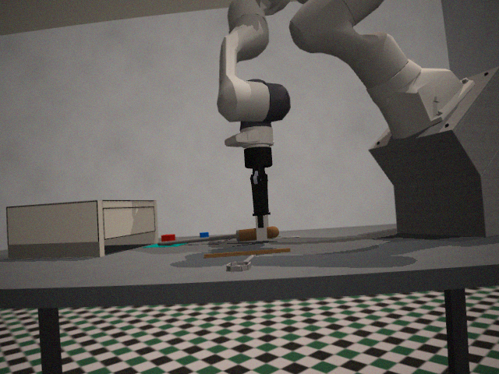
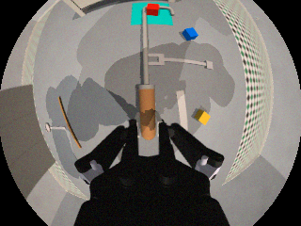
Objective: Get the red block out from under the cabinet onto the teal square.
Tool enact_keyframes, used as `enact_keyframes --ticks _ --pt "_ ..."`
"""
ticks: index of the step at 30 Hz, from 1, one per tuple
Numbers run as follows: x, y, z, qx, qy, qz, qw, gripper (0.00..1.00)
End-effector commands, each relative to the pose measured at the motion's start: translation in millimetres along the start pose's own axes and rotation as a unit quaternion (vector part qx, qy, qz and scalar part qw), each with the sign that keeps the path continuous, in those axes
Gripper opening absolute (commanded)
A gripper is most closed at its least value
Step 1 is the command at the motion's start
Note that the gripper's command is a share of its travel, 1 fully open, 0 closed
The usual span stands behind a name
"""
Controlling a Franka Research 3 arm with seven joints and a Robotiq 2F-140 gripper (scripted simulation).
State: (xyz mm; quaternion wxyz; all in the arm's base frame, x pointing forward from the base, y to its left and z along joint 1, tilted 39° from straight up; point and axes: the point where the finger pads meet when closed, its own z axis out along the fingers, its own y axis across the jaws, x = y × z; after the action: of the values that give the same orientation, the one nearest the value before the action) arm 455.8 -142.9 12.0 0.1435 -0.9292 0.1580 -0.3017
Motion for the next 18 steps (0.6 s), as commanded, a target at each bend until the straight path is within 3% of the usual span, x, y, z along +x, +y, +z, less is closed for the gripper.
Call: enact_keyframes --ticks 1,18 --pt "-2.2 -0.7 0.1 0.002 -0.001 0.000 1.000 0.00" --pt "3.1 -9.9 0.1 0.002 -0.001 0.000 1.000 0.00"
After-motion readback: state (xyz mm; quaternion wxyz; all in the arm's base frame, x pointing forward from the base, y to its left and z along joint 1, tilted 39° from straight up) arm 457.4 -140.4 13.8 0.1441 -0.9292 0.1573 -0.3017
